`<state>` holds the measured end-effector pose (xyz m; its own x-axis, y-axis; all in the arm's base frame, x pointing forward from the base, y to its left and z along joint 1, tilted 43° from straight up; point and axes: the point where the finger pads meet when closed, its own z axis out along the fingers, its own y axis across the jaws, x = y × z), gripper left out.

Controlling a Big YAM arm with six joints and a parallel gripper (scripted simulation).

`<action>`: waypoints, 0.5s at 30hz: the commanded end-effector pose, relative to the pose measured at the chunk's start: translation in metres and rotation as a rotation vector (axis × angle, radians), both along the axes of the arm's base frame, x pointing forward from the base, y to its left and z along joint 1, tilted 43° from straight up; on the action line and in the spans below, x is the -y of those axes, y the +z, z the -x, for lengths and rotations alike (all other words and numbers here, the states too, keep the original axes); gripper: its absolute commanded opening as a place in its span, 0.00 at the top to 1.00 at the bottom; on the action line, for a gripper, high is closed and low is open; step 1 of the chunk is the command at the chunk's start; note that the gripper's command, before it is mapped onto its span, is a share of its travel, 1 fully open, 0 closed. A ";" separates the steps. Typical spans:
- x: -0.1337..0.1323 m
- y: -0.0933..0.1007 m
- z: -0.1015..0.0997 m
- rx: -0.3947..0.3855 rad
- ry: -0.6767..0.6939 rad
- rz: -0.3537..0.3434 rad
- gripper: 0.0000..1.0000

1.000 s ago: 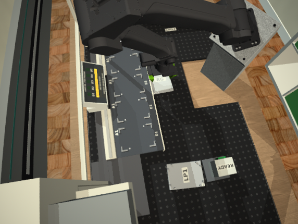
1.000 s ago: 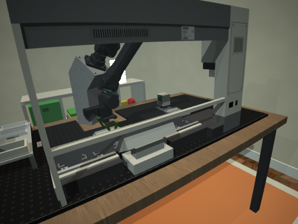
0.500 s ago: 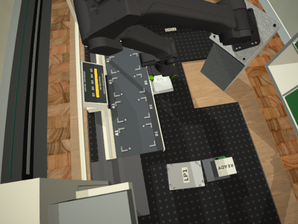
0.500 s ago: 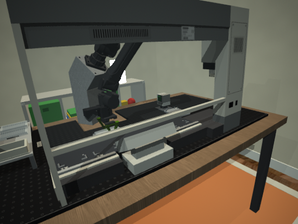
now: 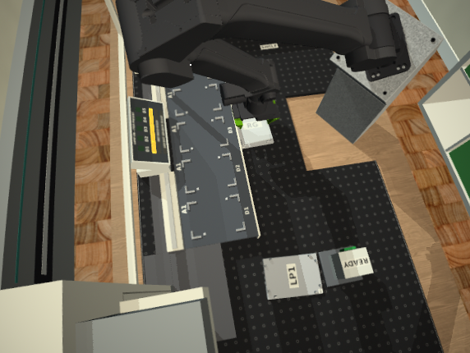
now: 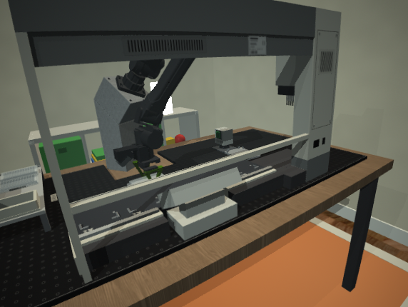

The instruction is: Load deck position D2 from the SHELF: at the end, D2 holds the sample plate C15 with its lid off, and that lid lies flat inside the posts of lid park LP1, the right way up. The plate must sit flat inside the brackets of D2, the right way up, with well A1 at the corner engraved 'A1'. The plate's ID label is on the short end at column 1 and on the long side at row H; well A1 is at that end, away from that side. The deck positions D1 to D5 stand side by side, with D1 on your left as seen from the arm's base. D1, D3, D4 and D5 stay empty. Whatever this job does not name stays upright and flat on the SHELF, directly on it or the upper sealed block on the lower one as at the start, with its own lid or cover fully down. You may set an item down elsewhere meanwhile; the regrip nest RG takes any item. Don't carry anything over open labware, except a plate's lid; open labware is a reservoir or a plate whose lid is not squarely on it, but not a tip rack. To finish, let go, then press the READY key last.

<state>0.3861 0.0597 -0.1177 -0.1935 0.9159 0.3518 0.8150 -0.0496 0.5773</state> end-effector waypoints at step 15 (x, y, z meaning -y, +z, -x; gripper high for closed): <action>0.010 0.008 0.016 -0.014 -0.014 0.003 1.00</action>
<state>0.3867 0.0594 -0.1162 -0.1938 0.9150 0.3539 0.8145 -0.0510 0.5779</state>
